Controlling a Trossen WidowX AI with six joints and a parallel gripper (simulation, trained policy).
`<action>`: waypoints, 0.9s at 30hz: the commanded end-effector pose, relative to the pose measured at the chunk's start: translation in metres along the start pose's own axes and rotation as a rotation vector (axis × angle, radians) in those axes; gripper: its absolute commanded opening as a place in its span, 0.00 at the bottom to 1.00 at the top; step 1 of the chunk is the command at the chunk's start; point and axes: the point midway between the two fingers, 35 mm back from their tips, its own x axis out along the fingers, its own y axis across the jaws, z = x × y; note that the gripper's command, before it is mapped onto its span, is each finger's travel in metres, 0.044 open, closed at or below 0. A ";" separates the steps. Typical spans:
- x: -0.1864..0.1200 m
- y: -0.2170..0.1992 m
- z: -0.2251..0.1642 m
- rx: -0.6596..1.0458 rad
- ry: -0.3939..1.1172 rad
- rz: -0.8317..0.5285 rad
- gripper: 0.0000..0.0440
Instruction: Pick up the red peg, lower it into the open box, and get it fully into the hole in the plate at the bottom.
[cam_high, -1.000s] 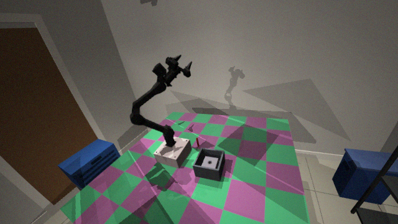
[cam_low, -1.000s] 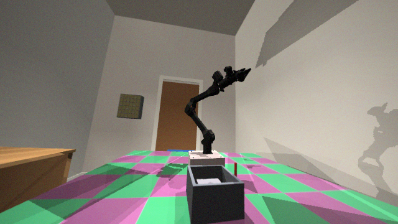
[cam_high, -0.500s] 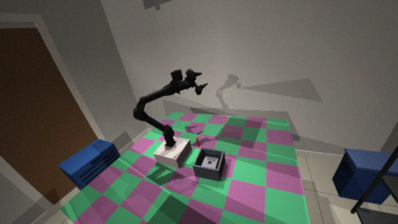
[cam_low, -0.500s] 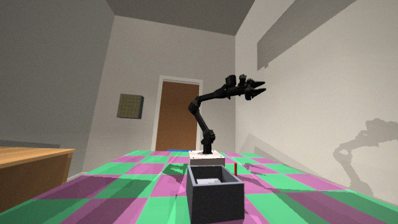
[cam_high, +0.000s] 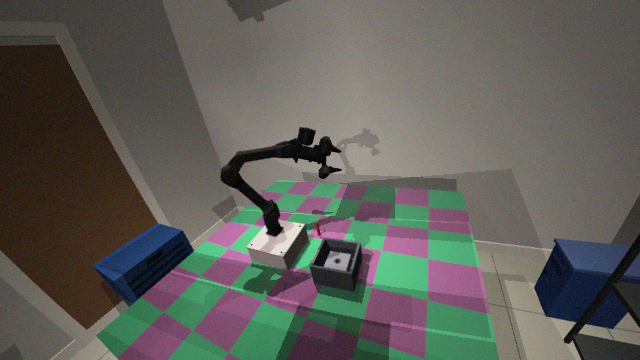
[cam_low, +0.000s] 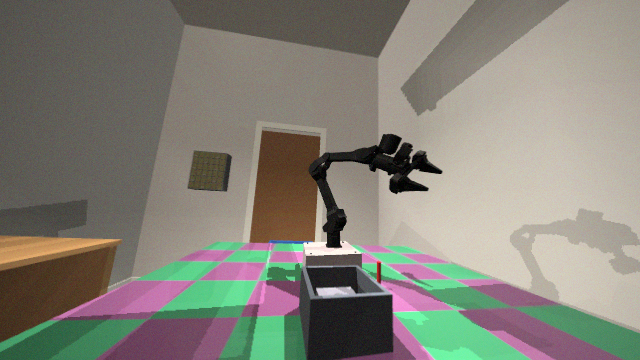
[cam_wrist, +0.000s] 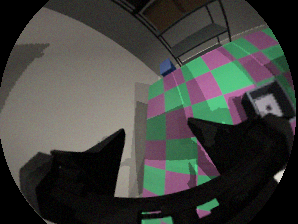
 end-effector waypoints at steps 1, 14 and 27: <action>0.011 -0.028 -0.014 0.032 0.053 -0.109 1.00; 0.019 -0.114 -0.066 0.187 0.247 -0.488 1.00; -0.004 -0.180 -0.112 0.402 0.378 -0.864 0.99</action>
